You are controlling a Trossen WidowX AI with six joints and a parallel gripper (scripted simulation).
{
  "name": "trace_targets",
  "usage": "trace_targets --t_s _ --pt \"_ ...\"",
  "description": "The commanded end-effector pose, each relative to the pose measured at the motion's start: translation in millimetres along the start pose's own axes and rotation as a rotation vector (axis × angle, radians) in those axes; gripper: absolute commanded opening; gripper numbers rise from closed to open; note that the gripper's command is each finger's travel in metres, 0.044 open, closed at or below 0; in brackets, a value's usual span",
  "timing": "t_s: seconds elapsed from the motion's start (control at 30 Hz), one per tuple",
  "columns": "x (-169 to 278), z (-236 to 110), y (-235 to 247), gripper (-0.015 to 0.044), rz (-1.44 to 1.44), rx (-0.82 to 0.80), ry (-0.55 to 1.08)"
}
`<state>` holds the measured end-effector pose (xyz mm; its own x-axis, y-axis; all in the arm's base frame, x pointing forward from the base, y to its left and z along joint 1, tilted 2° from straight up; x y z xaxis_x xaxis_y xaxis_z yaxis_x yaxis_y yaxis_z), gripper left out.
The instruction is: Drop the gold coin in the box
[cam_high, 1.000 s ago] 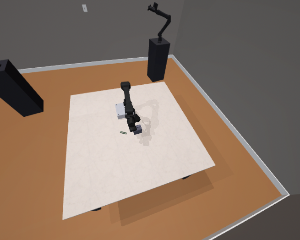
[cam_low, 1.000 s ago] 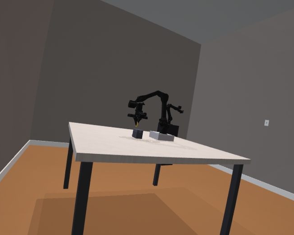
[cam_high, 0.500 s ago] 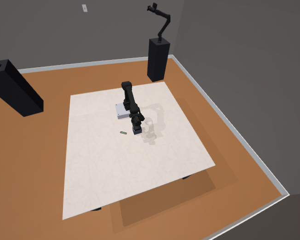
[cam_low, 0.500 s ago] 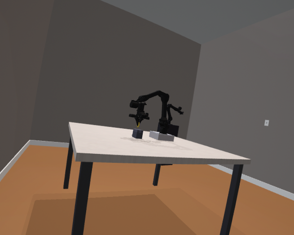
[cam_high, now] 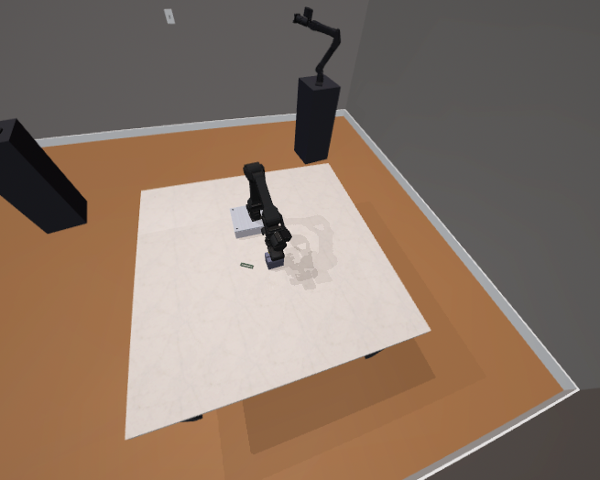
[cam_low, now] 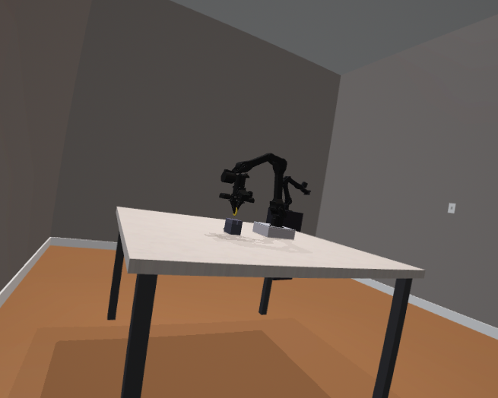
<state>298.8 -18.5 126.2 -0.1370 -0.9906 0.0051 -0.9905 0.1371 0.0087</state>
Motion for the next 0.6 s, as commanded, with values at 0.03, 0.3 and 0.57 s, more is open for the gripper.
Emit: trace_targets --t_s 0.03,0.3,0.57 --pt "0.3 0.0 0.0 0.0 -0.004 0.0 0.0" --pt "-3.8 -0.4 -0.8 0.0 -0.002 0.0 0.0" --pt "-8.1 -1.3 -1.7 0.0004 0.005 0.0 -0.001"
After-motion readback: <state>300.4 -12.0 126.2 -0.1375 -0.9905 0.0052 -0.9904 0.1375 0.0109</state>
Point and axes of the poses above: the point midway between the two fingers, 35 mm back from their tips, its own z axis out along the fingers, its own y axis across the jaws, x = y × z, the point moved 5 cm from there along -z, back along the fingers, and after that the axes turned 2 degrees about z, right-handed, at the moved point
